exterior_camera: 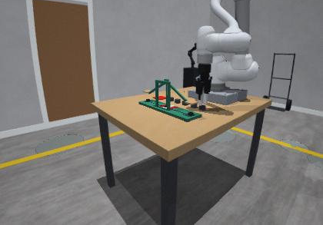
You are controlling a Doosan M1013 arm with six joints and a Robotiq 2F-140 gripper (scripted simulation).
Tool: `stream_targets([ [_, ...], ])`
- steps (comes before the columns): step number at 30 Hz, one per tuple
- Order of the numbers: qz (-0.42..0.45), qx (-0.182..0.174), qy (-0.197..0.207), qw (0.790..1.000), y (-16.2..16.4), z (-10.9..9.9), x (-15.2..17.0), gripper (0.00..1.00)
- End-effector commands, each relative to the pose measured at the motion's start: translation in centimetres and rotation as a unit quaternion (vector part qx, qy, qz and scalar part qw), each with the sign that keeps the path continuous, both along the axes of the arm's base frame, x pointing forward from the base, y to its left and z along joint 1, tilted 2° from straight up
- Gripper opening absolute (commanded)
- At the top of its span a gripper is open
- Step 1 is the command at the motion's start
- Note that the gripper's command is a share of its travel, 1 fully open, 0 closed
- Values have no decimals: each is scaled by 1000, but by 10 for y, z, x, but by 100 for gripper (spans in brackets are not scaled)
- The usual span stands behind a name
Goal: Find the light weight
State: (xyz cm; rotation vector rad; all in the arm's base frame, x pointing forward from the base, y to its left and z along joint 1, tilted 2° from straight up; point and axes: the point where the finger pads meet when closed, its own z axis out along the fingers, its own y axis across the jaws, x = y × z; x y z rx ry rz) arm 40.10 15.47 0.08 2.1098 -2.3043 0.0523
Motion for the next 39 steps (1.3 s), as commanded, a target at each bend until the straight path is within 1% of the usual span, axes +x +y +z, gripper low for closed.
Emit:
stream_targets([
  [1, 0, 0, 0, 1000, 0, -2, 0, 35],
  [14, 0, 0, 0, 1000, -1, -28, 0, 35],
  [22, 0, 0, 0, 1000, -1, -33, 0, 35],
  [39, 0, 0, 0, 1000, -1, -34, 0, 35],
])
